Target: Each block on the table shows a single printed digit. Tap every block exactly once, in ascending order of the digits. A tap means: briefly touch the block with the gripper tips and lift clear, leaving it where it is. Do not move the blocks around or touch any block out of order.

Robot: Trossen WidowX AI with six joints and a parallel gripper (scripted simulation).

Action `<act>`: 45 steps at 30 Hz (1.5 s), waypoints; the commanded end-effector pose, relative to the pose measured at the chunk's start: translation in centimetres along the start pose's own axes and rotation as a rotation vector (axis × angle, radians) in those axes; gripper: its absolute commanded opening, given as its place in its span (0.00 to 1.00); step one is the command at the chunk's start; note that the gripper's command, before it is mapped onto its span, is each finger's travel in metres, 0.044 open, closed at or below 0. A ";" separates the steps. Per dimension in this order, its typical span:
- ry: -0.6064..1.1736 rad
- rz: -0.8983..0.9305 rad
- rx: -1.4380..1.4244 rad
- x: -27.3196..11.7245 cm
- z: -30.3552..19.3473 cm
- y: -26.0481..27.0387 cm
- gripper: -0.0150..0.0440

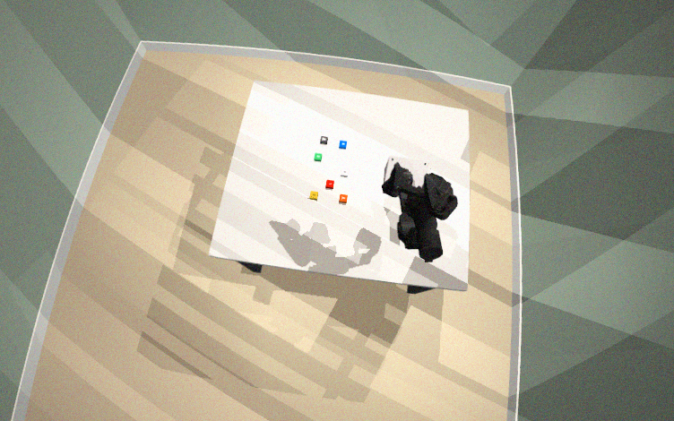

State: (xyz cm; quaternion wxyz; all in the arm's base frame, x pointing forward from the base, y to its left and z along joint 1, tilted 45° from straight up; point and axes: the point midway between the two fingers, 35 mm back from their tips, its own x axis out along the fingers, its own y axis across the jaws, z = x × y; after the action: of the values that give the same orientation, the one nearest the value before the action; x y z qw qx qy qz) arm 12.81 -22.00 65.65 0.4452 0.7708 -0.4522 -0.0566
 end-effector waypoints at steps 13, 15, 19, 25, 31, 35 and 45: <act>-0.028 -0.416 -0.436 8.4 8.3 -13.1 0.93; -0.014 -0.503 -0.515 9.2 9.8 -15.9 0.93; 0.041 -0.676 -0.669 10.2 12.7 -21.5 0.93; 0.188 -0.924 -0.876 10.2 16.2 -29.9 0.93; 0.416 -1.152 -1.053 8.3 19.2 -38.1 0.93; 0.611 -1.285 -1.147 6.2 20.9 -43.3 0.93; 1.226 -1.503 -1.258 -1.7 23.9 -54.0 0.93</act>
State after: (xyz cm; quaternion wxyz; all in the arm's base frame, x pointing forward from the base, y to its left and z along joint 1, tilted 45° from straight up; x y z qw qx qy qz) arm 35.09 -28.42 16.36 0.7597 0.4326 0.4334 -0.2190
